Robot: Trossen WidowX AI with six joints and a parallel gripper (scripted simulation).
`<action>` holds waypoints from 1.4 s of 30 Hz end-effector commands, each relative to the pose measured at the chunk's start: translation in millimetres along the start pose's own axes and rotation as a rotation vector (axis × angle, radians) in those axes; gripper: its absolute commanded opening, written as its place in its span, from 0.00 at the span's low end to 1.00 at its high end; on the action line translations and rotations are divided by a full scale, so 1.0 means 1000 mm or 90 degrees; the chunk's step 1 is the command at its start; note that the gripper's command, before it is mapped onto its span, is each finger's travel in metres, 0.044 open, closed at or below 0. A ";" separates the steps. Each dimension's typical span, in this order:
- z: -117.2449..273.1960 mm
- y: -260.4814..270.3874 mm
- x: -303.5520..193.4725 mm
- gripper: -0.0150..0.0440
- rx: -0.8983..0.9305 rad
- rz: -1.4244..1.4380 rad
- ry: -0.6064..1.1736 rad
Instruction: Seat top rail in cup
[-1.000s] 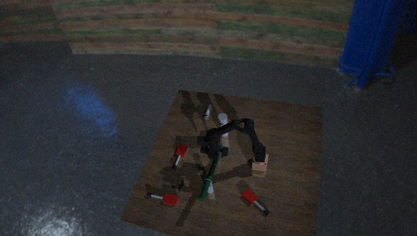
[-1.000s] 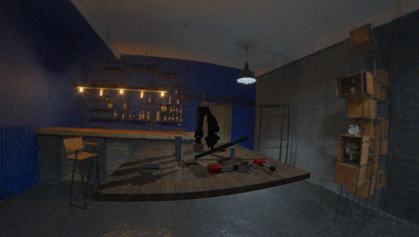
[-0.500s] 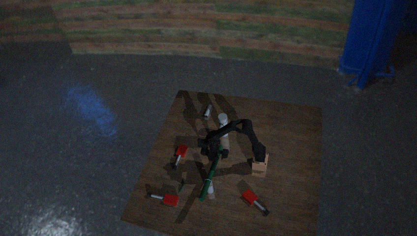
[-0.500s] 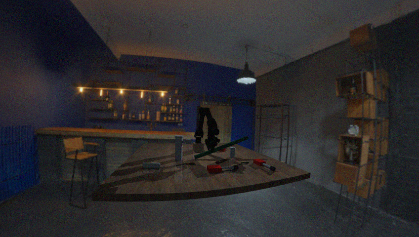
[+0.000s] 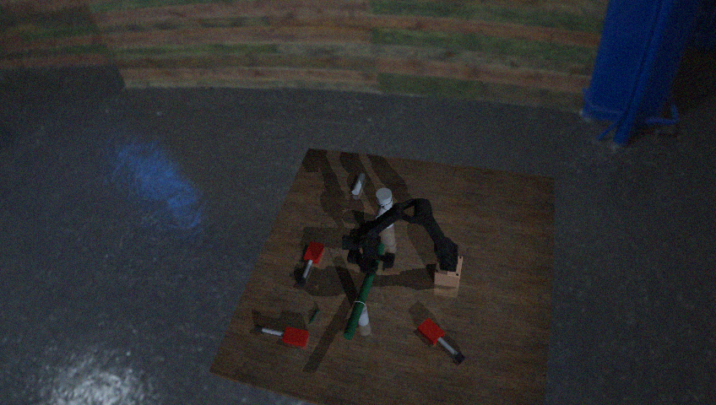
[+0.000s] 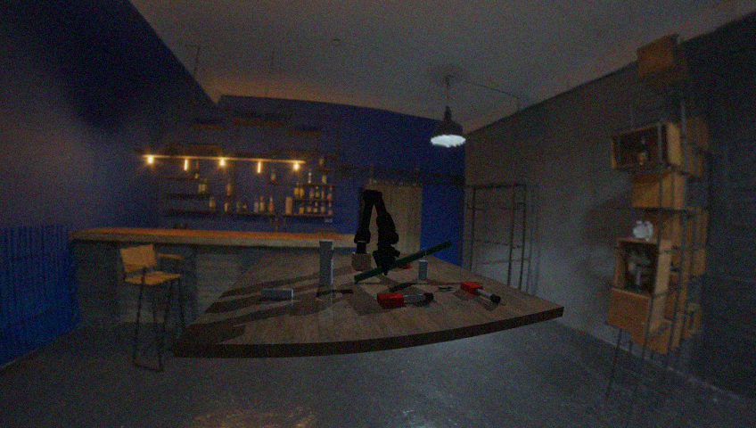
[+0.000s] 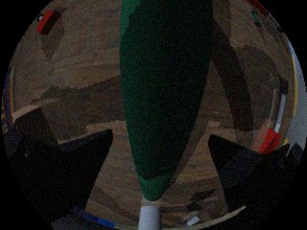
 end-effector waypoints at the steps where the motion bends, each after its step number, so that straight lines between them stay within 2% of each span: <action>1: -0.007 0.003 -0.001 1.00 0.005 0.000 0.003; 5: -0.011 0.003 -0.001 1.00 0.005 0.001 0.003; 16: -0.011 0.003 -0.001 0.51 0.005 0.001 0.003; 22: -0.011 0.003 -0.001 0.44 0.005 0.001 0.003; 26: -0.007 0.003 0.000 0.26 0.005 0.001 0.003; 32: 0.002 0.002 0.000 0.25 0.006 -0.001 0.027; 42: 0.054 0.002 0.005 0.25 0.003 -0.003 0.178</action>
Point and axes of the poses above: the point midway between the two fingers, 35 mm back from their tips, its own z axis back along the fingers, its own y axis across the jaws, x = y × z, the point moved 6 cm from there along z, back along the fingers, and after that the axes turned 3 degrees about -z, right-handed, at the moved point
